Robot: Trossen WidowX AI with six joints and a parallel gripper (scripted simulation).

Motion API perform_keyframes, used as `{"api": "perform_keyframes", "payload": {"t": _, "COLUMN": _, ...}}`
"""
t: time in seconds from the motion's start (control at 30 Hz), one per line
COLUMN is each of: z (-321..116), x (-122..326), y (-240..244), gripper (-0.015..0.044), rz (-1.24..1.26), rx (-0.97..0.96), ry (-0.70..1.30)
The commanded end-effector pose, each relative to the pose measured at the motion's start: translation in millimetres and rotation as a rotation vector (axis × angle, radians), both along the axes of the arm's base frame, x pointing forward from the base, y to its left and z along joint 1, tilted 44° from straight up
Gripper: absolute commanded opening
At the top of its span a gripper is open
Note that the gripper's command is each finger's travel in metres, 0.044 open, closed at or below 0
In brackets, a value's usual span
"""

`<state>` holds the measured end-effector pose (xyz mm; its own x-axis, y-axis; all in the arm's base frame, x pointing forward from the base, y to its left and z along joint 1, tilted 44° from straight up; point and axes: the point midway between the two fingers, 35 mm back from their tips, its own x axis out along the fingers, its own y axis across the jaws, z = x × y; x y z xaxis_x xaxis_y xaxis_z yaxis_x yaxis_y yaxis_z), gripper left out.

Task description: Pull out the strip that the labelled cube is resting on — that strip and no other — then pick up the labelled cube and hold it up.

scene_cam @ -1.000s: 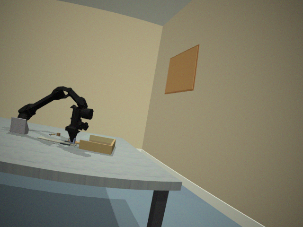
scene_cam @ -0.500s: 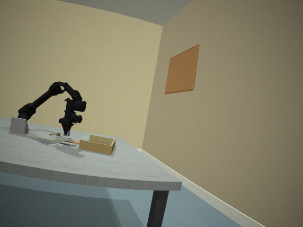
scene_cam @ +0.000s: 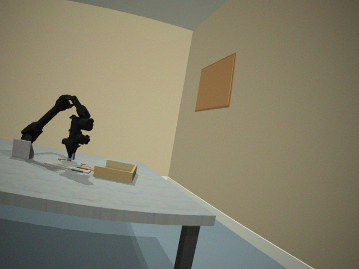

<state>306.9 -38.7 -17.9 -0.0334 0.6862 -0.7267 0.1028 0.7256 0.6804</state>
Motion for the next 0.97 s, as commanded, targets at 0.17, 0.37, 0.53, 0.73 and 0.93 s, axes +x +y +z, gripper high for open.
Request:
{"api": "perform_keyframes", "payload": {"t": 0.17, "z": 23.6, "x": -4.5, "y": -22.6, "gripper": 0.0, "rz": 0.005, "rx": -0.007, "ry": -0.006}}
{"api": "perform_keyframes", "payload": {"t": 0.37, "z": 26.6, "x": -4.5, "y": -25.2, "gripper": 0.0, "rz": 0.005, "rx": -0.007, "ry": -0.006}}
{"api": "perform_keyframes", "payload": {"t": 0.53, "z": 26.6, "x": -4.5, "y": -25.2, "gripper": 0.0, "rz": 0.005, "rx": -0.007, "ry": -0.006}}
{"api": "perform_keyframes", "payload": {"t": 0.73, "z": 26.6, "x": -4.5, "y": -25.2, "gripper": 0.0, "rz": 0.005, "rx": -0.007, "ry": -0.006}}
{"api": "perform_keyframes", "payload": {"t": 0.93, "z": 26.6, "x": -4.5, "y": -25.2, "gripper": 0.0, "rz": 0.005, "rx": -0.007, "ry": -0.006}}
